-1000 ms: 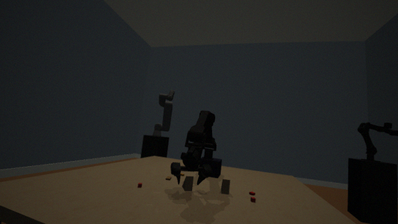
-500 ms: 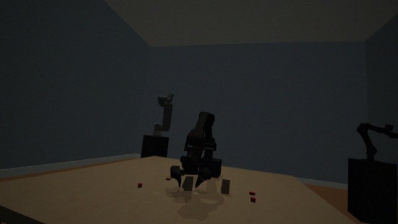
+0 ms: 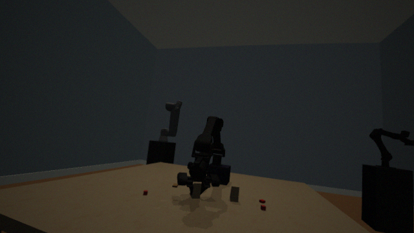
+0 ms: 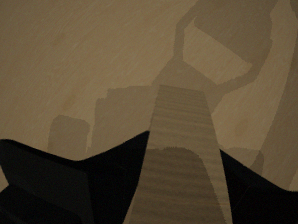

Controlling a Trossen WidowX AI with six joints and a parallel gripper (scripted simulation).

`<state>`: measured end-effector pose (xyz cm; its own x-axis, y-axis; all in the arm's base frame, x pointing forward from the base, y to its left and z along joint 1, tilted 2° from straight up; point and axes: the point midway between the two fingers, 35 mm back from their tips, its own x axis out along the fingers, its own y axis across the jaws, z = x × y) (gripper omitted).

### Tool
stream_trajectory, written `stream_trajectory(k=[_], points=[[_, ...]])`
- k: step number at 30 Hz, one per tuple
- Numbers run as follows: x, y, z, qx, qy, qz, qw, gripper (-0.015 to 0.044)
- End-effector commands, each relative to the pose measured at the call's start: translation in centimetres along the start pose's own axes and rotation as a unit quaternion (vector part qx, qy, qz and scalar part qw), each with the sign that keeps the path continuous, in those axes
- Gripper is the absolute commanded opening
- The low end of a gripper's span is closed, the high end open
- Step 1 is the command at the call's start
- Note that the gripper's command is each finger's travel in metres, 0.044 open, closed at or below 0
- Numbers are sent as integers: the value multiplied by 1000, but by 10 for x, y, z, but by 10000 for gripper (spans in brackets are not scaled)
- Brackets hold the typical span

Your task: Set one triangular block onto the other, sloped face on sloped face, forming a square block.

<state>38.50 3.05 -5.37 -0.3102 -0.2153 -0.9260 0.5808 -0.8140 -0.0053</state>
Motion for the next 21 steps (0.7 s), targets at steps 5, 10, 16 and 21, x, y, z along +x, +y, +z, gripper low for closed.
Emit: stream_trajectory(k=[5, 10, 16, 21], points=[[-3, 0, 1, 0, 0, 0, 1000, 0], [-2, 0, 2, 0, 5, 0, 1000, 0], [-4, 0, 9, 0, 65, -1, 998, 0], [-7, 0, 18, 0, 133, -1, 991, 0]])
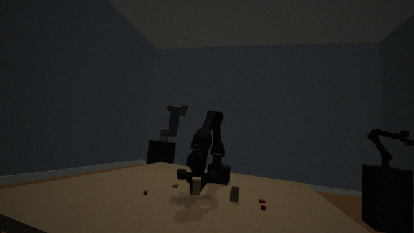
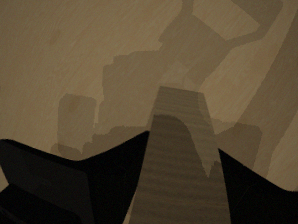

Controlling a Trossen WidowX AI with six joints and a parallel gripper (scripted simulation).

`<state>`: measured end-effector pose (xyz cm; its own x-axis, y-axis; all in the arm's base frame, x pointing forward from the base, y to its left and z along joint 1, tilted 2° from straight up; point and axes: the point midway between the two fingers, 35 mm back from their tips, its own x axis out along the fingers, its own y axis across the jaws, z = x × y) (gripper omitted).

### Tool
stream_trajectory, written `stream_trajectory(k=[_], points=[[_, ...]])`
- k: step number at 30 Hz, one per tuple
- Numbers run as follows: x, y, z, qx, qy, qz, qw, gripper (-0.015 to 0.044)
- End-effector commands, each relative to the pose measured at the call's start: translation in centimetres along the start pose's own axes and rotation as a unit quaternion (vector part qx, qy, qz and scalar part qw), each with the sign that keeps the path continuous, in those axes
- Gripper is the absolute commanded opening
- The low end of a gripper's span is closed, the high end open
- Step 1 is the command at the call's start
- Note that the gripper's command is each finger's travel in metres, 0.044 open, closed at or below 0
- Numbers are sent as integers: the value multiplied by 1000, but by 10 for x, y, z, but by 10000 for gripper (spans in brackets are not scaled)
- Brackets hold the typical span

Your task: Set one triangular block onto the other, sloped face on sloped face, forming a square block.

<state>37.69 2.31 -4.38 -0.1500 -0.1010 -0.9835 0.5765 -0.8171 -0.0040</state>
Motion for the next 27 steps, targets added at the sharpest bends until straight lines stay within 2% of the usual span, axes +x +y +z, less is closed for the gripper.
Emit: stream_trajectory(k=[1, 13, 27], points=[[-3, -1, 6, -2, 43, -2, 999, 0], [-7, 0, 27, -2, 192, -2, 981, 0], [-4, 0, 55, -2, 376, -3, 927, 0]])
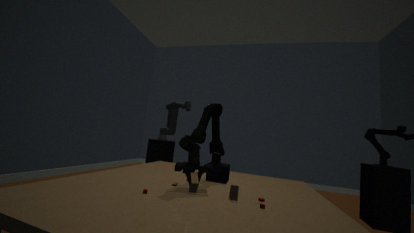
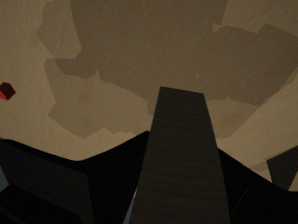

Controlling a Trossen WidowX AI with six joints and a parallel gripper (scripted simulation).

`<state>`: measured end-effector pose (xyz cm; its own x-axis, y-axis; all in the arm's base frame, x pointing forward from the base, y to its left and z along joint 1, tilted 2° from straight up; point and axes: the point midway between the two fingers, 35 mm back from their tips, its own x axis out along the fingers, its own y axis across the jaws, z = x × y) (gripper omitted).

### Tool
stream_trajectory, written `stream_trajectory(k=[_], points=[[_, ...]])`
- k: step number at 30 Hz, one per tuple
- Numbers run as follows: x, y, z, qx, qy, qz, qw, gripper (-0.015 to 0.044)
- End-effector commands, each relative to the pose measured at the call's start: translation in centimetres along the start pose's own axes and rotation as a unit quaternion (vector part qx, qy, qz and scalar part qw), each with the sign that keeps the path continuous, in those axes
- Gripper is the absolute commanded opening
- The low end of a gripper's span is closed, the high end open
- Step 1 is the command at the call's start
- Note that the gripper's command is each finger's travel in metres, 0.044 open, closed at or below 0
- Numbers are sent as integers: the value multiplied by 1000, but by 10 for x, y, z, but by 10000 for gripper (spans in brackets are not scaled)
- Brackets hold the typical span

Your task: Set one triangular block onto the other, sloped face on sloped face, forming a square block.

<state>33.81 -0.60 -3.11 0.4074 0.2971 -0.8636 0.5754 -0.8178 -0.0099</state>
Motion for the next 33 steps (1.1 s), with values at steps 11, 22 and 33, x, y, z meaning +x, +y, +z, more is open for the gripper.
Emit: stream_trajectory(k=[11, 22, 33], points=[[-9, -2, 26, -4, 184, -2, 983, 0], [-9, 2, 20, -2, 155, 3, 988, 289], [-9, 2, 20, -2, 155, 3, 988, 440]])
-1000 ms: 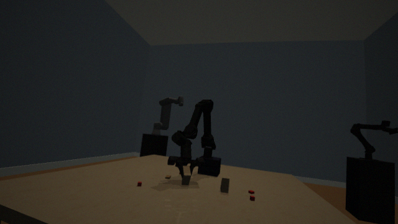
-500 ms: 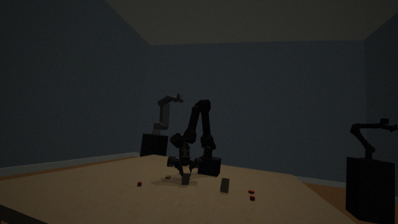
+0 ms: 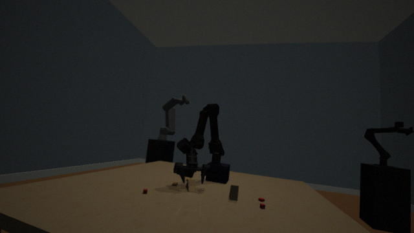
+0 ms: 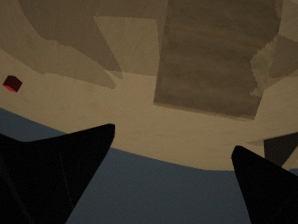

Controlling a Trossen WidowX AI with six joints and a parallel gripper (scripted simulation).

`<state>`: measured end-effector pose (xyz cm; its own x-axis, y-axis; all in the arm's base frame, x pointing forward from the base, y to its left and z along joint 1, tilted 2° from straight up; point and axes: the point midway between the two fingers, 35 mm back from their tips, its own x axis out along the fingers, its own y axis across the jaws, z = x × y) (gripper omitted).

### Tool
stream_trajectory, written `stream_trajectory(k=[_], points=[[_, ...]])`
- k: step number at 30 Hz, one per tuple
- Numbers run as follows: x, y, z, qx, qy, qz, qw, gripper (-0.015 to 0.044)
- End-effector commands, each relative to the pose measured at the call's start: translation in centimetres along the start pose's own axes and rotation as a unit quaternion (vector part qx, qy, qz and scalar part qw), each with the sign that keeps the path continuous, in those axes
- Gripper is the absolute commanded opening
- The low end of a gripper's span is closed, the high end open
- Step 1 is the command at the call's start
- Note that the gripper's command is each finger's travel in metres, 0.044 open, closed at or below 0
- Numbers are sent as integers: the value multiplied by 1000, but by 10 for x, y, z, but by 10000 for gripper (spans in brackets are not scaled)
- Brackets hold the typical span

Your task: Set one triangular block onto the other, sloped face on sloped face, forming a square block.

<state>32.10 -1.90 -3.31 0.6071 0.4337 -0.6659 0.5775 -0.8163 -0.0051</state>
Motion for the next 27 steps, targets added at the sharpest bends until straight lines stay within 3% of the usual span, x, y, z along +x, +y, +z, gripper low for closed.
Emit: stream_trajectory(k=[1, 5, 11, 15, 27], points=[[0, 1, 0, 0, -1, 2, 1000, 440], [-14, 5, -19, 0, -1, 2, 1000, 440], [-63, 2, -69, 0, 0, 1, 1000, 440], [-67, 2, -73, -1, 1, 2, 1000, 440], [-114, 0, 55, -1, -19, 1, 1000, 440]])
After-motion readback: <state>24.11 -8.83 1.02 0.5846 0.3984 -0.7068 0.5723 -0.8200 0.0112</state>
